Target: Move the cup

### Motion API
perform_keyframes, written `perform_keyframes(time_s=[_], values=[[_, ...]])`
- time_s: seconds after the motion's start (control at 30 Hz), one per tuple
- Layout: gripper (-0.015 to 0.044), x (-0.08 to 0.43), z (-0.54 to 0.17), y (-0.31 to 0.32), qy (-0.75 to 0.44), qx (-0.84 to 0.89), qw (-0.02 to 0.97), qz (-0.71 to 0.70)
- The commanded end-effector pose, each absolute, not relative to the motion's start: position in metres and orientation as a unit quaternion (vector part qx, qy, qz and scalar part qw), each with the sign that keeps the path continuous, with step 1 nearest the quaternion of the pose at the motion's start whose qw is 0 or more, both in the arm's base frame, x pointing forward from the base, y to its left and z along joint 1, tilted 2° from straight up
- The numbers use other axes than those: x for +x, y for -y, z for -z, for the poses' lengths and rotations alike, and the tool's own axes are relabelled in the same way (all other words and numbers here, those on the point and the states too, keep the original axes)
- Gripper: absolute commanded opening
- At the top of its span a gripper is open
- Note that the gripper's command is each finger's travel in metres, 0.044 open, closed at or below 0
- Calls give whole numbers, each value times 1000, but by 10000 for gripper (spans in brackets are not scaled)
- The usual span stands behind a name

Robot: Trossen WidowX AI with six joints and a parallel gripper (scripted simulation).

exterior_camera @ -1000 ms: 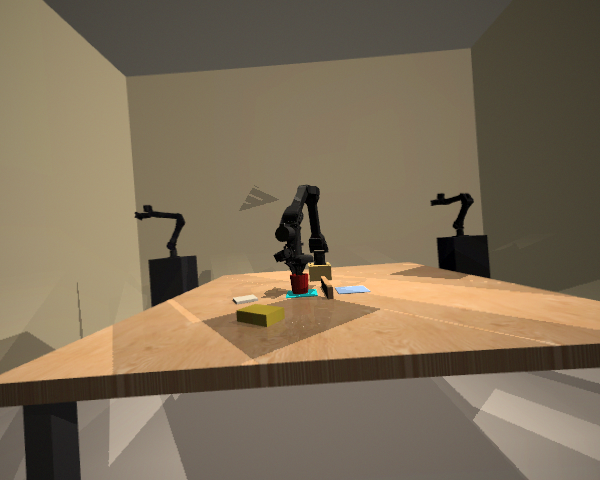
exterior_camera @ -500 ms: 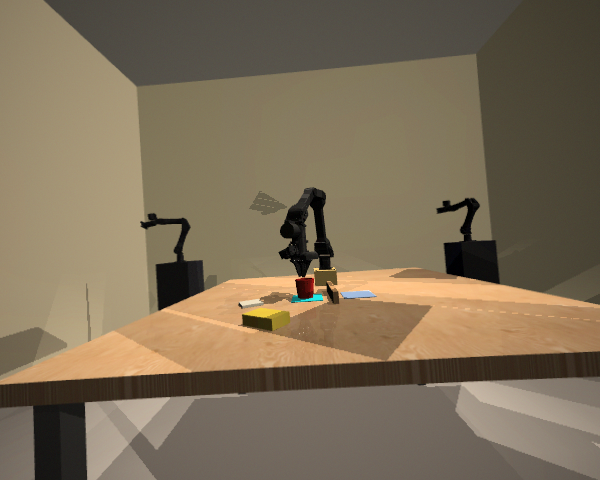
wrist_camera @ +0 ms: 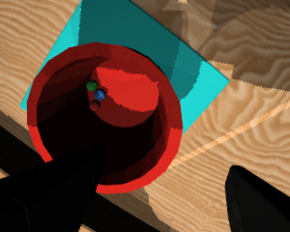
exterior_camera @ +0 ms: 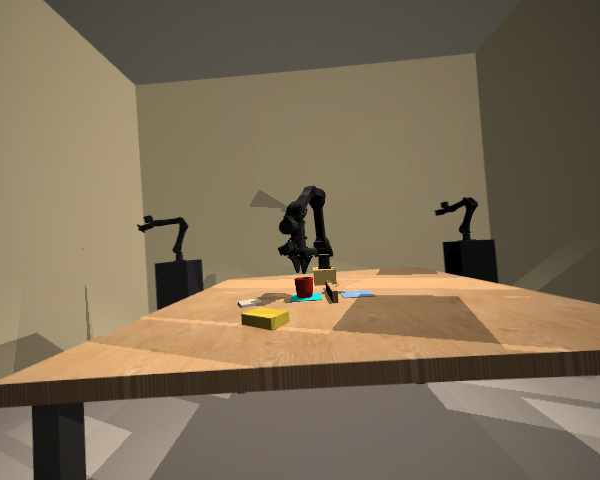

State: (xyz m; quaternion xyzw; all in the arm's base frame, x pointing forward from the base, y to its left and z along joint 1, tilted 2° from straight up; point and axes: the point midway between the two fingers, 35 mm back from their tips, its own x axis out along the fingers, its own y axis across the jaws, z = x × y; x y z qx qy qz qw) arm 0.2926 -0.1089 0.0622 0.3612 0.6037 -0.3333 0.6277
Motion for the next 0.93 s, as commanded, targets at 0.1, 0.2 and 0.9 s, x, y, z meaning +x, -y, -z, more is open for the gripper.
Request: perform_keyframes(time_s=[0.1,0.2,0.9], values=[[416,293,-66,109,-604,361,627,333],[440,293,-75,110,-604,361,628,333],[440,286,-121,111,-603,361,628,334]])
